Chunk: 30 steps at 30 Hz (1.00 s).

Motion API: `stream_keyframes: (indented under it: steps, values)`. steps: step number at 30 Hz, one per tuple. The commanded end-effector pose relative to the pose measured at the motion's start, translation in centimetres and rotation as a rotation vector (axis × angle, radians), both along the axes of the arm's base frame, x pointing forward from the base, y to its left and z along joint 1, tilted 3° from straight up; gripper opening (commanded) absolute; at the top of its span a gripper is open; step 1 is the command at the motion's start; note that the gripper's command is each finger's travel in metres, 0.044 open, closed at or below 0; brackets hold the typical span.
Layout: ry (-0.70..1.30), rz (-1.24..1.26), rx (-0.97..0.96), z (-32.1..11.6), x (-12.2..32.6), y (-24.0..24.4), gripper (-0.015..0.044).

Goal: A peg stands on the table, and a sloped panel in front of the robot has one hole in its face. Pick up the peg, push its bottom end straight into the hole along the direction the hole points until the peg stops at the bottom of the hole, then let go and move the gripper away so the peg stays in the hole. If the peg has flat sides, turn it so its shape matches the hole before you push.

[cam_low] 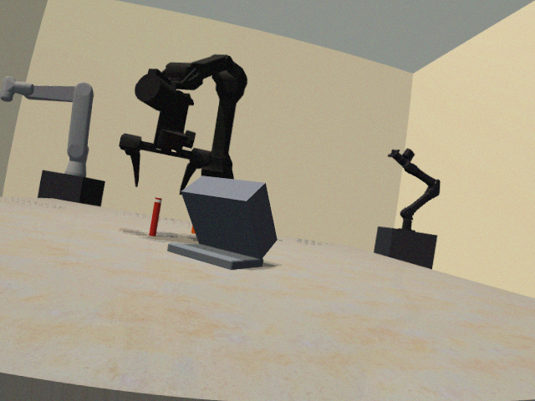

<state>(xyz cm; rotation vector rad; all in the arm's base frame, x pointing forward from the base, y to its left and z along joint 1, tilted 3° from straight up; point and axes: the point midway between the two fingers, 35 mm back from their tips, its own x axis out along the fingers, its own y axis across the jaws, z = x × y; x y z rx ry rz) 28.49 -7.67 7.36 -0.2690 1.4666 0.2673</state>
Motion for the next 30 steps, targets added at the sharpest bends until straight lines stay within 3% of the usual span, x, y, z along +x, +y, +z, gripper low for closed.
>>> stream_keyframes:
  steps: [1,30]
  values:
    - [0.017,-0.003,-0.002,-1.0,-0.3,0.0,0.0440]
    - [0.018,-0.003,-0.001,-5.7,-0.1,0.2,0.0440]
